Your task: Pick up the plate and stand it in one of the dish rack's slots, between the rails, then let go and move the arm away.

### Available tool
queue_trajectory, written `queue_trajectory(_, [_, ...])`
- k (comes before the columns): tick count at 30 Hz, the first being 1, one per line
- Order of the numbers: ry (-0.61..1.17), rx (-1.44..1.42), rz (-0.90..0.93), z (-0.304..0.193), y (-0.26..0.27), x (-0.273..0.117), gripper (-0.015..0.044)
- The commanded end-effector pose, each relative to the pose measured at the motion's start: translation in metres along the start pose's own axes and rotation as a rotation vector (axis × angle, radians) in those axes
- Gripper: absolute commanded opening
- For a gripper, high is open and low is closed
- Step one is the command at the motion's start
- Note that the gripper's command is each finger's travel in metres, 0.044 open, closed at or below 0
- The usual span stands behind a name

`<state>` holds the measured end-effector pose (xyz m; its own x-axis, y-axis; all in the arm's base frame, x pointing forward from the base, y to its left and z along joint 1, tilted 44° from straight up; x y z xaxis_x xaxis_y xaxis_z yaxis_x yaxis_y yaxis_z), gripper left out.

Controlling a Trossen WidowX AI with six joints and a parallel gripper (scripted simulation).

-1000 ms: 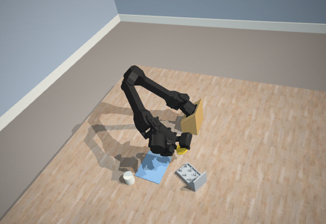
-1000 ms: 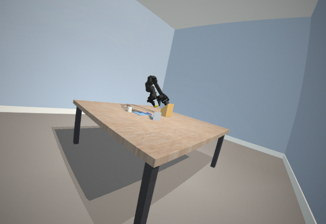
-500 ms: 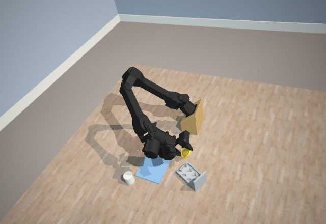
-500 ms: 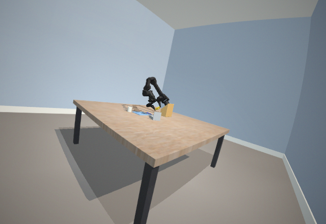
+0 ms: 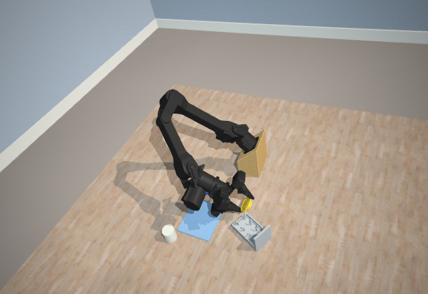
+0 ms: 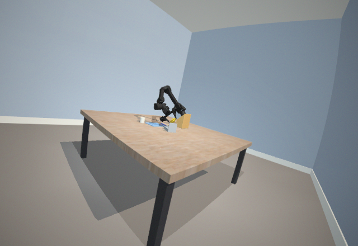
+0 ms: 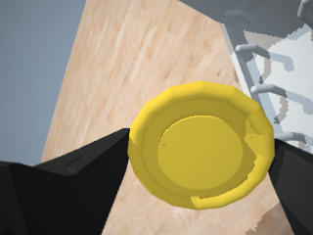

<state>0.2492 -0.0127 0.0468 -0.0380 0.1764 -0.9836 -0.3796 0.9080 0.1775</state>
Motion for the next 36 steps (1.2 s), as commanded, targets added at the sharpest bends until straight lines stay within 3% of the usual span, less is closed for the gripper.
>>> queue_trajectory(1, [-0.059, -0.082, 0.034, -0.006, -0.006, 0.003, 0.0])
queue_trajectory(19, [-0.357, -0.456, 0.049, -0.029, -0.03, 0.008, 0.0])
queue_trajectory(36, [-0.634, -0.821, -0.123, -0.055, -0.047, 0.008, 0.0])
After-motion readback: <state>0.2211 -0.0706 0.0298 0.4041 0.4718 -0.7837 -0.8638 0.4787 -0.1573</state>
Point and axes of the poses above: the point midway between the two fingers, 35 mm back from their tips, its own x axis out along the fingers, its own y axis across the jaws, z = x × y, the point moved 8 cm from there along -x, back along the fingers, and after that the axes turned 1 degree about x, right-handed, at the moved point
